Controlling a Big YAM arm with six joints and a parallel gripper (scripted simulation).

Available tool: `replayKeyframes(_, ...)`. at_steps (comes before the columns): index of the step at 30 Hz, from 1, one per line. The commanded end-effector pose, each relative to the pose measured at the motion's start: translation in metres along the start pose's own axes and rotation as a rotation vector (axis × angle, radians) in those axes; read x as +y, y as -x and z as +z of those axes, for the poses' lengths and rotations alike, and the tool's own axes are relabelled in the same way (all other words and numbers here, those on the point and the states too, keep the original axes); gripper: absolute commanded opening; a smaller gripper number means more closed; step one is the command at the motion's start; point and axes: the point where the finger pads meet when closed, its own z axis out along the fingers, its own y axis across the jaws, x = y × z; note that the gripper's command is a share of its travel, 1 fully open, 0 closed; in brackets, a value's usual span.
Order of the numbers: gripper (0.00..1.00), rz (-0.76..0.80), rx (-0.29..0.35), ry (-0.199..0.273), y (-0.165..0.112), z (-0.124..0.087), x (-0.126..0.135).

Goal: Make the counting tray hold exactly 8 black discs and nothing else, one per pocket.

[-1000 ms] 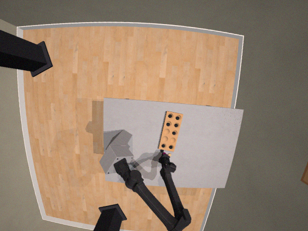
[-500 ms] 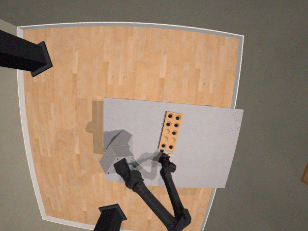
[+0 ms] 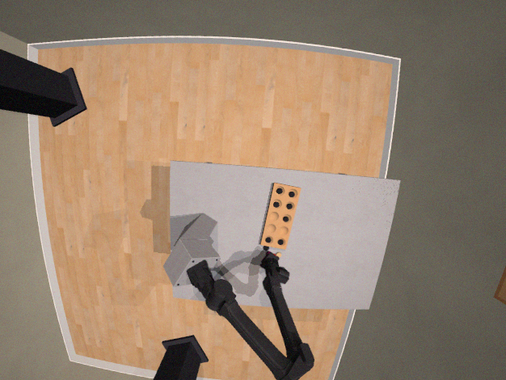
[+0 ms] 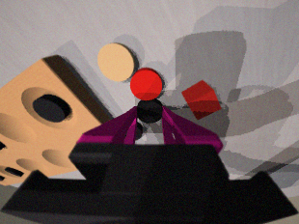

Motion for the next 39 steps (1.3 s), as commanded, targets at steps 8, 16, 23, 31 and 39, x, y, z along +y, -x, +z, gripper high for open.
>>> replayKeyframes(8, 0.0, -0.006, -0.005, -0.005, 0.0, 0.004, -0.006)
replayKeyframes(16, 0.0, -0.003, 0.003, 0.007, -0.003, -0.031, 0.004)
replayKeyframes(23, 0.0, -0.001, -0.001, 0.007, -0.002, -0.067, 0.003)
replayKeyframes(31, 0.0, 0.001, -0.006, 0.008, 0.0, -0.105, 0.003)
replayKeyframes(39, 0.0, -0.002, 0.017, 0.005, -0.003, -0.097, 0.022)
